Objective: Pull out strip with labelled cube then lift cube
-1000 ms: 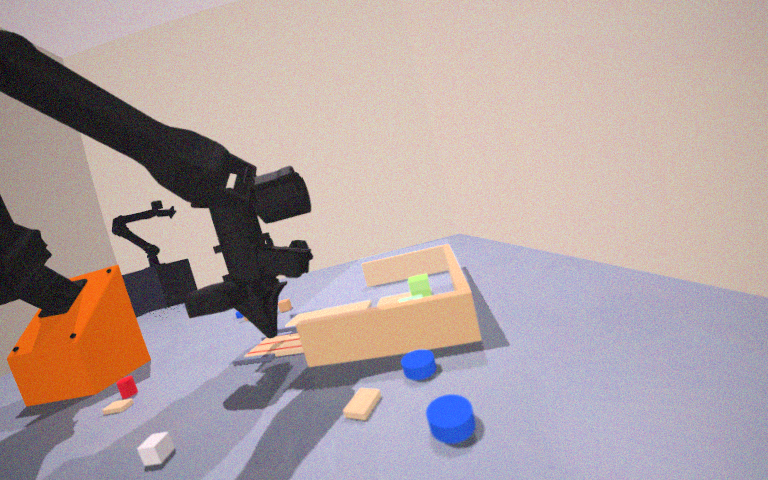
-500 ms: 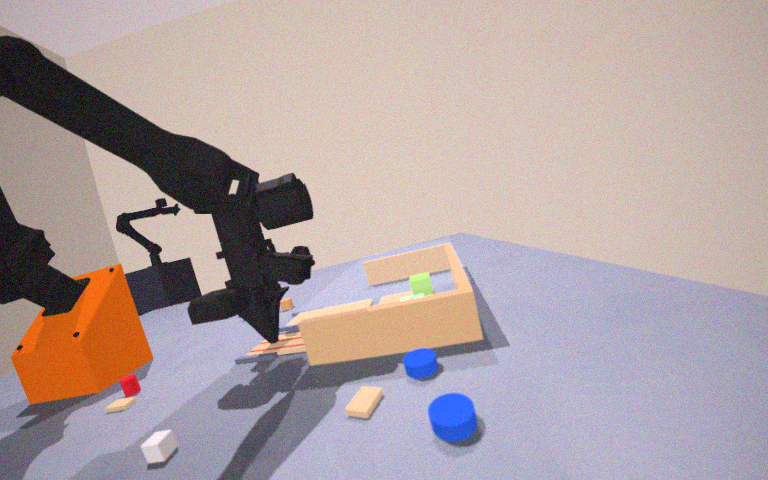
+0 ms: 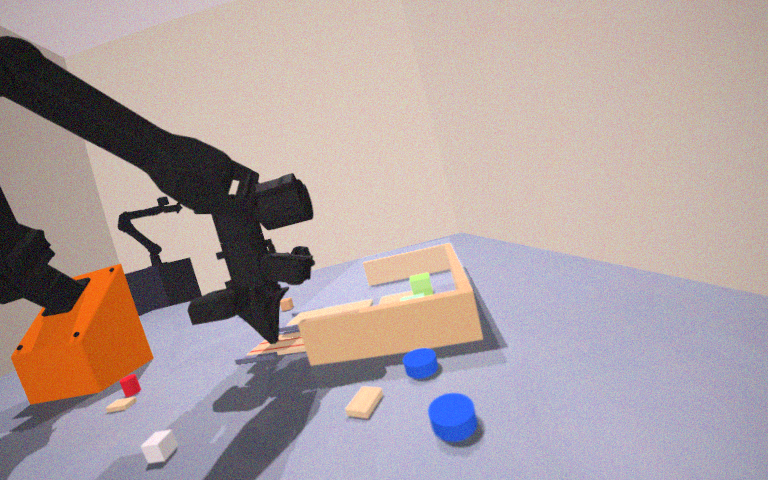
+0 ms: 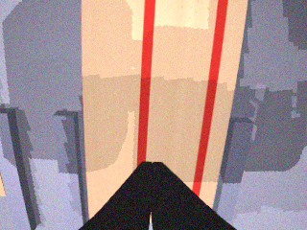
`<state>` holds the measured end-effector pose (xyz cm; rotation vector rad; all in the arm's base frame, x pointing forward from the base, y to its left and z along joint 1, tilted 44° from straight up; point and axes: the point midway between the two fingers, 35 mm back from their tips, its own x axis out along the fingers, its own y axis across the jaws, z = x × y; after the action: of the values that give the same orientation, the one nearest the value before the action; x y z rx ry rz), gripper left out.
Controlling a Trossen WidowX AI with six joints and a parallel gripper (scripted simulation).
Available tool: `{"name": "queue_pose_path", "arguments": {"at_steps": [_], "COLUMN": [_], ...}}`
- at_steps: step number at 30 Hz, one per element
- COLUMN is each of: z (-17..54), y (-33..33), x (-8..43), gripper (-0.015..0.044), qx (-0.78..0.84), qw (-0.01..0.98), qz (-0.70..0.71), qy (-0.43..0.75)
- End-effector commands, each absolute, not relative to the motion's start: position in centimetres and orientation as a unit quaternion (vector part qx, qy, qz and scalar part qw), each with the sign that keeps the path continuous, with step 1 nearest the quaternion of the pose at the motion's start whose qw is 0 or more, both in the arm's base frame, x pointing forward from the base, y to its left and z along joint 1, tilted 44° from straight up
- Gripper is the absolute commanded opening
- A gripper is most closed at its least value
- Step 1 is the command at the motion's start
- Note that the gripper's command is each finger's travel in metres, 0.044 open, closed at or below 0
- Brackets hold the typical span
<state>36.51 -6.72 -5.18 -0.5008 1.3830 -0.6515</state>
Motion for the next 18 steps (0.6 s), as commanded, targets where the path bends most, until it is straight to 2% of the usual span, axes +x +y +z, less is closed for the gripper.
{"name": "queue_pose_path", "arguments": {"at_steps": [1,18], "z": [-5.21,-5.34], "y": [-6.85,-6.96], "x": [36.48,36.55], "gripper": [0.0,0.0], "qx": [-0.228,-0.228], "qw": [0.692,0.692], "qz": [-0.292,-0.292], "qy": [0.62,0.62]}}
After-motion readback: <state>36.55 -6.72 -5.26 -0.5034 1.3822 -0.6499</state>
